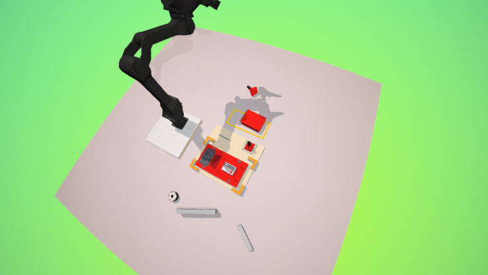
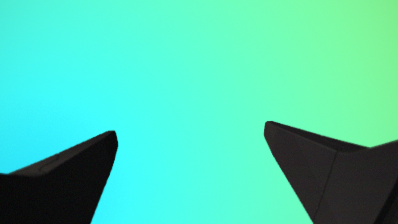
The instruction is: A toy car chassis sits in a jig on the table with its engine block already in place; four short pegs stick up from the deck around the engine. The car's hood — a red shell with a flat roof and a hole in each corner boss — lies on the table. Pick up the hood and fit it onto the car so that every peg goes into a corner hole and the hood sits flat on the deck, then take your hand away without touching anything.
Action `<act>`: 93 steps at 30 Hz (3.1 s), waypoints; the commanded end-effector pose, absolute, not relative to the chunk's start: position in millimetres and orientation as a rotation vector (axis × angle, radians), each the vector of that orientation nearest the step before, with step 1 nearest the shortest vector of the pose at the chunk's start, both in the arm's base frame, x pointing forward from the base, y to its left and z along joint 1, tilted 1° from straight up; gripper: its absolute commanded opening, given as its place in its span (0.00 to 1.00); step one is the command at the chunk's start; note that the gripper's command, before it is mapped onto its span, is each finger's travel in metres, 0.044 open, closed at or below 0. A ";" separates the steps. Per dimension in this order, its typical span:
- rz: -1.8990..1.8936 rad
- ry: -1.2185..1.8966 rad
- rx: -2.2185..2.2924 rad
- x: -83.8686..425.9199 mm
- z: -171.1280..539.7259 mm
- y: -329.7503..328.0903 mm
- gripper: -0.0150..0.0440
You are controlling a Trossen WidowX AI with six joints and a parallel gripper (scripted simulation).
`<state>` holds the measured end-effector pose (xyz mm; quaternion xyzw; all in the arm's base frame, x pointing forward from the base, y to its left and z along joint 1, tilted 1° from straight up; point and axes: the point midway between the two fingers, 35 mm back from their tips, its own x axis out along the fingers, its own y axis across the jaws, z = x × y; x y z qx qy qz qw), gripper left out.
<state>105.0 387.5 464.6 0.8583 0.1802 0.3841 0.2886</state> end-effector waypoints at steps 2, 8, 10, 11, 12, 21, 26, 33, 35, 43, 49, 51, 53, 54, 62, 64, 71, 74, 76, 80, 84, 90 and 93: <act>1.018 0.474 2.267 108.5 462.5 389.8 1.00; 0.894 0.408 1.928 162.4 427.5 414.5 1.00; 0.832 0.396 1.789 187.9 409.2 420.2 1.00; 0.799 0.397 1.713 199.1 399.7 422.7 1.00; 0.766 0.400 1.637 210.6 389.5 424.4 1.00; 0.460 0.528 1.008 307.1 286.3 398.2 1.00; 0.328 0.660 0.721 342.5 231.5 358.3 1.00; 0.167 0.877 0.448 363.2 174.4 294.7 1.00; 0.113 0.970 0.364 364.4 157.0 268.8 1.00; -0.055 1.434 0.114 335.3 112.0 159.9 1.00; -0.076 1.543 0.087 323.9 109.6 139.7 1.00; -0.075 1.543 0.087 324.6 109.7 140.0 1.00; -0.075 1.543 0.087 324.9 109.5 140.2 1.00; -0.075 1.543 0.087 324.9 109.2 140.2 1.00; -0.075 1.543 0.087 325.6 102.7 140.5 1.00; -0.075 1.543 0.087 325.8 100.9 140.6 1.00; -0.075 1.543 0.087 326.3 94.3 140.7 1.00; -0.075 1.543 0.087 326.4 91.5 140.8 1.00; -0.075 1.543 0.087 326.5 89.6 140.8 1.00; -0.075 1.543 0.087 326.8 85.8 140.9 1.00; -0.075 1.542 0.087 327.0 82.1 141.0 1.00; -0.075 1.542 0.087 327.4 76.5 141.0 1.00; -0.075 1.542 0.087 327.5 73.7 141.0 1.00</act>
